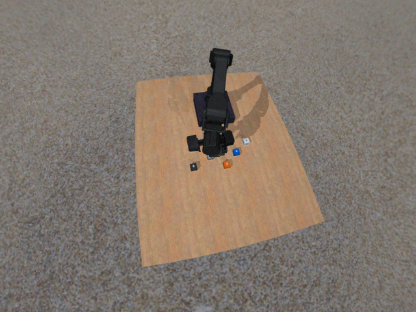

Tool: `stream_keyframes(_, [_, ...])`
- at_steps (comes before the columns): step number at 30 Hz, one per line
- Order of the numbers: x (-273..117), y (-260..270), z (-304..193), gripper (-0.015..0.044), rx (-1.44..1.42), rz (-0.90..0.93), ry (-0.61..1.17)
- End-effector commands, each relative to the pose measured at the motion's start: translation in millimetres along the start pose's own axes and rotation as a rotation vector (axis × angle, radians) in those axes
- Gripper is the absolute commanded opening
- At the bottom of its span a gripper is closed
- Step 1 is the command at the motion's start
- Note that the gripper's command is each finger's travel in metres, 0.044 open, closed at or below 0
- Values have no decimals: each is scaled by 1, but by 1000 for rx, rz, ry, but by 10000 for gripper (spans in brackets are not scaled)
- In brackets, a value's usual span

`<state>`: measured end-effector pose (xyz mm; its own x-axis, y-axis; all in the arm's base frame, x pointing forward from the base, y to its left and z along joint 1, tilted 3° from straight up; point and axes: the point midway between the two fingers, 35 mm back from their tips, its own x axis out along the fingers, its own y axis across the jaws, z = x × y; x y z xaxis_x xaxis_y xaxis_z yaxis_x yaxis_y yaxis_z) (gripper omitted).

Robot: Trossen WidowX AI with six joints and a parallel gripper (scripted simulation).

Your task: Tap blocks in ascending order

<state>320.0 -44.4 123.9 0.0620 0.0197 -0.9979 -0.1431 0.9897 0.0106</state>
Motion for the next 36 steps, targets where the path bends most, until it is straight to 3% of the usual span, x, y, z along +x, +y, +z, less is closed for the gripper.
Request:
stream_keyframes(1, [-1,-45,14,400,16,-6,-5])
stream_keyframes(5, [0,-83,21,400,16,-9,-6])
stream_keyframes(24, [0,-80,22,400,16,-9,-6])
stream_keyframes(36, [0,111,13,400,17,6,-4])
